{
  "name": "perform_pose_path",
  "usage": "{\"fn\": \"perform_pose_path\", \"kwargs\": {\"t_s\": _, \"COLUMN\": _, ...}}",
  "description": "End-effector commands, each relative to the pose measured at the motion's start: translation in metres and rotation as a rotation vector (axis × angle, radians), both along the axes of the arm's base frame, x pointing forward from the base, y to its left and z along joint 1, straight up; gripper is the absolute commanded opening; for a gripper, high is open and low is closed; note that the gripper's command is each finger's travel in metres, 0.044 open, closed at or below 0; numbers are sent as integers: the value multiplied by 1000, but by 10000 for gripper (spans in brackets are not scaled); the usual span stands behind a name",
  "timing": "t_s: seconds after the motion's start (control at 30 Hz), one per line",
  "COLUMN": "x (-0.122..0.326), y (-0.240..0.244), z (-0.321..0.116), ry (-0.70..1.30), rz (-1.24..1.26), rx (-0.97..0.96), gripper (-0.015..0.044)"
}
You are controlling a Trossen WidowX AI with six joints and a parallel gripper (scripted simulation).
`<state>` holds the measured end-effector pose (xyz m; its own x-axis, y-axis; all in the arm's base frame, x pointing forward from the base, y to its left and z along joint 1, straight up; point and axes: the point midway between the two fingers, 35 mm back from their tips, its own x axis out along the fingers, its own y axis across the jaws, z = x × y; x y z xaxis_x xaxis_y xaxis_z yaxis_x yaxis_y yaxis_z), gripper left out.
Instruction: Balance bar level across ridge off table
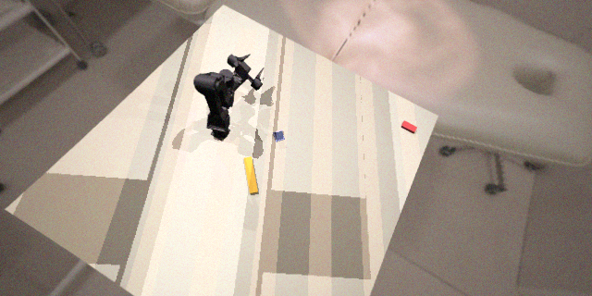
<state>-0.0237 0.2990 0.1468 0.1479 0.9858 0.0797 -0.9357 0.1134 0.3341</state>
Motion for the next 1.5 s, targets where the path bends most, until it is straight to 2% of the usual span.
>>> {"fn": "perform_pose_path", "kwargs": {"t_s": 0.0, "x": 1, "y": 0, "z": 0, "ry": 0, "rz": -2, "rx": -2, "gripper": 374}}
{"fn": "perform_pose_path", "kwargs": {"t_s": 0.07, "x": 5, "y": 3, "z": -2, "ry": -3, "rz": -18, "rx": -15, "gripper": 321}}
{"fn": "perform_pose_path", "kwargs": {"t_s": 0.1, "x": 9, "y": 5, "z": -4, "ry": -5, "rz": -30, "rx": -26, "gripper": 315}}
{"fn": "perform_pose_path", "kwargs": {"t_s": 0.8, "x": 97, "y": 27, "z": -34, "ry": -5, "rz": -280, "rx": -248, "gripper": 315}}
{"fn": "perform_pose_path", "kwargs": {"t_s": 1.47, "x": 187, "y": 9, "z": -58, "ry": 77, "rz": -516, "rx": -458, "gripper": 315}}
